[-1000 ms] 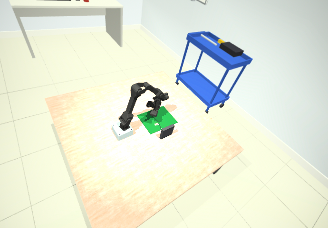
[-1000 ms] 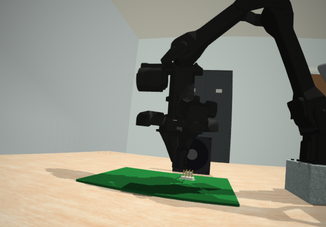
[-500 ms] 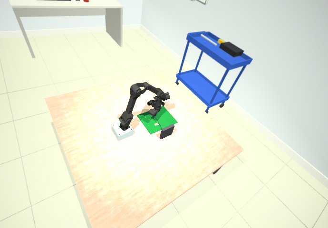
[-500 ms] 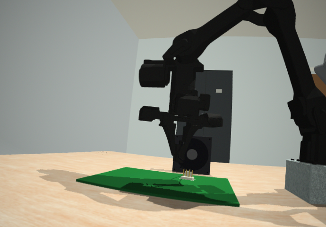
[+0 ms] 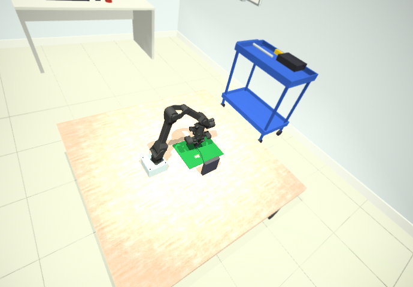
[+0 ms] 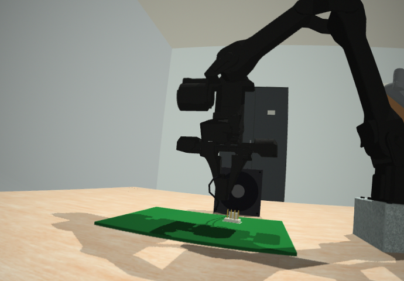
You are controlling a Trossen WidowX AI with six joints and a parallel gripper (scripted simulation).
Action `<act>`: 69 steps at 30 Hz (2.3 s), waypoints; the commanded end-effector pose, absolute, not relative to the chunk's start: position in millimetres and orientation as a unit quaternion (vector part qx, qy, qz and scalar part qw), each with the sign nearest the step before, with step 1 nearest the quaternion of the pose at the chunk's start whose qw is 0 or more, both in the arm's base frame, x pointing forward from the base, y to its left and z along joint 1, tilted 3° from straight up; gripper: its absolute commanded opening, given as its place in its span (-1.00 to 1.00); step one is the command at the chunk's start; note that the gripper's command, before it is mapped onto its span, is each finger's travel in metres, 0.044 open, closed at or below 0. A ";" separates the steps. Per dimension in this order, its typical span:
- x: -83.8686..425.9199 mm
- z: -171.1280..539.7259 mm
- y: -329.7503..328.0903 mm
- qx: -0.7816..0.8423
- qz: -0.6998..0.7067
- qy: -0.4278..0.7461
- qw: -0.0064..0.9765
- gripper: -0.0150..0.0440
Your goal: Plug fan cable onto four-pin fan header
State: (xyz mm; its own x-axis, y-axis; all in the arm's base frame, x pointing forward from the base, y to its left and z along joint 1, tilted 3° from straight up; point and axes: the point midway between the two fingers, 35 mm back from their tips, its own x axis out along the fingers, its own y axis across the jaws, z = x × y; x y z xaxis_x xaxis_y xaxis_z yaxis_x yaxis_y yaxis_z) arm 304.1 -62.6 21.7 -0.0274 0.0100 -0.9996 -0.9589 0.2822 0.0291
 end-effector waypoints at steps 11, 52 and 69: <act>298.1 21.8 -76.3 -0.276 0.287 0.656 0.641 -0.49; 279.5 20.4 -109.0 0.134 -0.136 0.704 0.684 -0.49; 272.5 22.6 -106.9 0.137 -0.139 0.704 0.683 -0.49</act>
